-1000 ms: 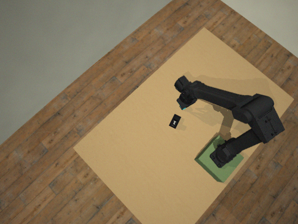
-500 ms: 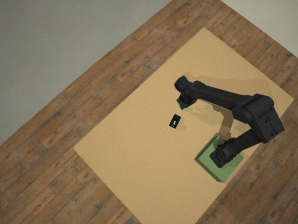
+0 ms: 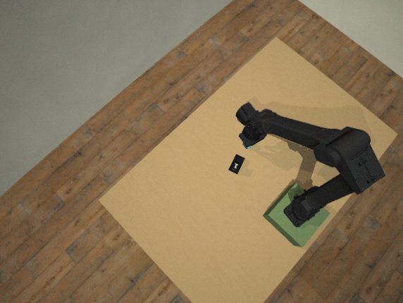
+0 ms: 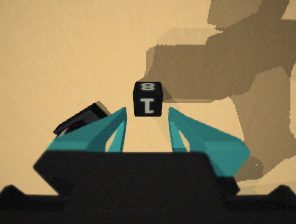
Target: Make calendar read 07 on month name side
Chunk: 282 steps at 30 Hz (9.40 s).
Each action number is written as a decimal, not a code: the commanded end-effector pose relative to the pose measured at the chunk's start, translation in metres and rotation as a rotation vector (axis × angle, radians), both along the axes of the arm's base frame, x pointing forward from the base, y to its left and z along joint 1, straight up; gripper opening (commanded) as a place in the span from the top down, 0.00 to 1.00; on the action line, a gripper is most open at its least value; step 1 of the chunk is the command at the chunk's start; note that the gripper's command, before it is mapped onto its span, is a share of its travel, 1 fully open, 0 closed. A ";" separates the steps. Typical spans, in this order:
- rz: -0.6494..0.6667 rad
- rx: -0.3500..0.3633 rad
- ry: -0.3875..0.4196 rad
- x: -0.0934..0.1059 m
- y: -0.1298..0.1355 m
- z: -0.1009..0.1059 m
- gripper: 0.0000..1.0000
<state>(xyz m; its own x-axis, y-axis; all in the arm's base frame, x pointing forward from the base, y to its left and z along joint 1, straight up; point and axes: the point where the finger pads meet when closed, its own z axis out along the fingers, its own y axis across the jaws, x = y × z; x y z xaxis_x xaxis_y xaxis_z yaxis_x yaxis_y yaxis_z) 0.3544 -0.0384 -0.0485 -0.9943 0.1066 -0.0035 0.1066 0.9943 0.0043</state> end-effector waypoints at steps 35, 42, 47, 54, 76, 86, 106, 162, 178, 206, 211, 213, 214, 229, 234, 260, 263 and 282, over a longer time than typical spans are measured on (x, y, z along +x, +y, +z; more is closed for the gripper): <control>-0.002 -0.006 -0.034 0.023 0.000 0.007 0.54; -0.002 -0.006 -0.034 0.023 0.000 0.007 0.54; -0.002 -0.006 -0.034 0.023 0.000 0.007 0.54; -0.002 -0.006 -0.034 0.023 0.000 0.007 0.54; -0.002 -0.009 -0.064 0.027 -0.001 0.067 0.54; -0.002 -0.010 -0.073 0.009 0.001 0.055 0.54; -0.006 -0.043 -0.403 0.008 0.001 0.053 0.54; -0.006 -0.082 -0.796 -0.002 0.003 0.041 0.54; -0.005 -0.081 -0.795 -0.002 0.003 0.022 0.54; -0.004 -0.082 -0.799 0.000 0.003 -0.018 0.54; -0.004 -0.082 -0.804 0.003 0.003 -0.022 0.54; -0.004 -0.082 -0.805 0.003 0.003 -0.022 0.54; -0.004 -0.082 -0.806 0.004 0.003 -0.023 0.54; -0.004 -0.083 -0.807 0.004 0.003 -0.024 0.54; -0.004 -0.083 -0.807 0.004 0.003 -0.024 0.54; -0.004 -0.083 -0.807 0.004 0.003 -0.024 0.73; -0.004 -0.083 -0.807 0.004 0.003 -0.024 0.73; -0.004 -0.083 -0.806 0.004 0.003 -0.024 0.73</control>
